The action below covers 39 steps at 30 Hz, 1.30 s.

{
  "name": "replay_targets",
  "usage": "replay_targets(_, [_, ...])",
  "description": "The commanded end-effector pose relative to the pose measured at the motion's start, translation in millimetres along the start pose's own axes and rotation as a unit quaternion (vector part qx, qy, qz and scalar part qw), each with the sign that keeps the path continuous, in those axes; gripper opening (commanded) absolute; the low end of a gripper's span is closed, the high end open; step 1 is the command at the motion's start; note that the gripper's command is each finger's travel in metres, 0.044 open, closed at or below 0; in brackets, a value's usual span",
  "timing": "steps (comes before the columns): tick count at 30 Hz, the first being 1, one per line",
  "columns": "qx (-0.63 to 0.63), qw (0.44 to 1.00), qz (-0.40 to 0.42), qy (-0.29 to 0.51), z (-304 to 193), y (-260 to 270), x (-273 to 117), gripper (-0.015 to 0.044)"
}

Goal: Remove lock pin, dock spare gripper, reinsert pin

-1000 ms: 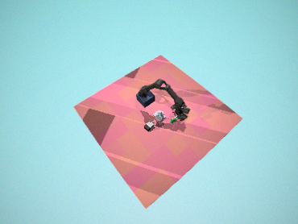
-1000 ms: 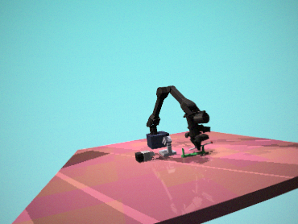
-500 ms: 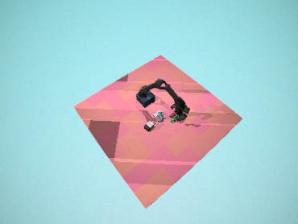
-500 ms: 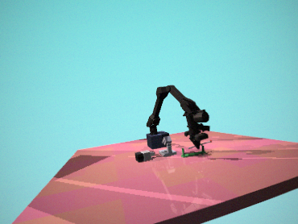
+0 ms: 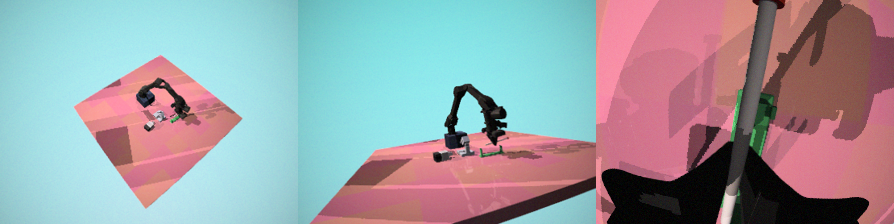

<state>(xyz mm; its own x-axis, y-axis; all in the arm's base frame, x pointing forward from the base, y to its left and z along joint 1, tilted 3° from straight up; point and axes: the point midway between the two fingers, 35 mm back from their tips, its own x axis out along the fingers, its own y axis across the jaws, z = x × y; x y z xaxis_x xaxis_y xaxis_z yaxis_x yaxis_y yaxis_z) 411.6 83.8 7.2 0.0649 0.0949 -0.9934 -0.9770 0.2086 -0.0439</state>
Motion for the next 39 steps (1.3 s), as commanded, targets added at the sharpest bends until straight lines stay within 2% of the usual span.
replay_targets(1, [0.0,1.0,0.001,0.0,-0.2,0.3,0.9,0.0])
replay_targets(25, [-0.004,1.0,0.0,0.003,-54.9,-8.5,-21.5,0.0])
replay_targets(39, [-0.005,1.0,-0.001,0.005,-57.2,-9.0,-2.4,0.0])
